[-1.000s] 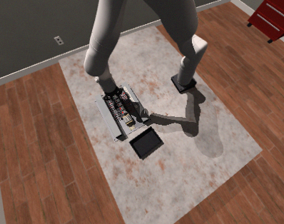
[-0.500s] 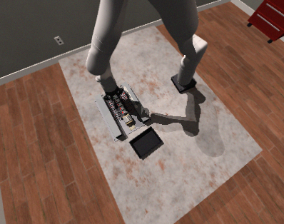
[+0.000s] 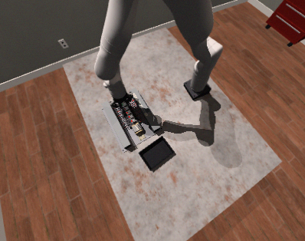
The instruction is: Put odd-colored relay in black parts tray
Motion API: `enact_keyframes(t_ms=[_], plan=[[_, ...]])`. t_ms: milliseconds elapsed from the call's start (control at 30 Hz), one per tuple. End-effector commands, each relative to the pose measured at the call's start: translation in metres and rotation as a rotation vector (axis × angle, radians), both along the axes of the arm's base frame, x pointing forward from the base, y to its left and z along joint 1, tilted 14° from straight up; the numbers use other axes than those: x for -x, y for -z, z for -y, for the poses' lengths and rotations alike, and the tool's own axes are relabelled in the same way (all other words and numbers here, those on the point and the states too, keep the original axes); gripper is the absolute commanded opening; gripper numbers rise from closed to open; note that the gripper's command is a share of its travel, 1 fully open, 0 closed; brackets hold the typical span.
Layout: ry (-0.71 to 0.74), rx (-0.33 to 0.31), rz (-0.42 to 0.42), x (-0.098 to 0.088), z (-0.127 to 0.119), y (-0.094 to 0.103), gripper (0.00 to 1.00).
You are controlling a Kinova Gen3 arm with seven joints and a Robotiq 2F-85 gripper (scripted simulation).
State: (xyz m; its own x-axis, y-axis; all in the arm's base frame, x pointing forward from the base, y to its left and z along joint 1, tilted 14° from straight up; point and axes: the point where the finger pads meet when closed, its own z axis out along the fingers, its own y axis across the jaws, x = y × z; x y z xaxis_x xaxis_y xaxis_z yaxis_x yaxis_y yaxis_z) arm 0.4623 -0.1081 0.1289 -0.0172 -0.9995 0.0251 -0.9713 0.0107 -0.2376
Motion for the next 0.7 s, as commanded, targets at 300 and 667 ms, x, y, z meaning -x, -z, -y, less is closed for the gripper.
enact_keyframes(t_ms=[300,667], plan=[[0.000,0.000,0.019,0.0001,0.0001,-0.0007,0.00],[-0.001,0.001,0.034,0.0006,0.0001,-0.0007,0.00]])
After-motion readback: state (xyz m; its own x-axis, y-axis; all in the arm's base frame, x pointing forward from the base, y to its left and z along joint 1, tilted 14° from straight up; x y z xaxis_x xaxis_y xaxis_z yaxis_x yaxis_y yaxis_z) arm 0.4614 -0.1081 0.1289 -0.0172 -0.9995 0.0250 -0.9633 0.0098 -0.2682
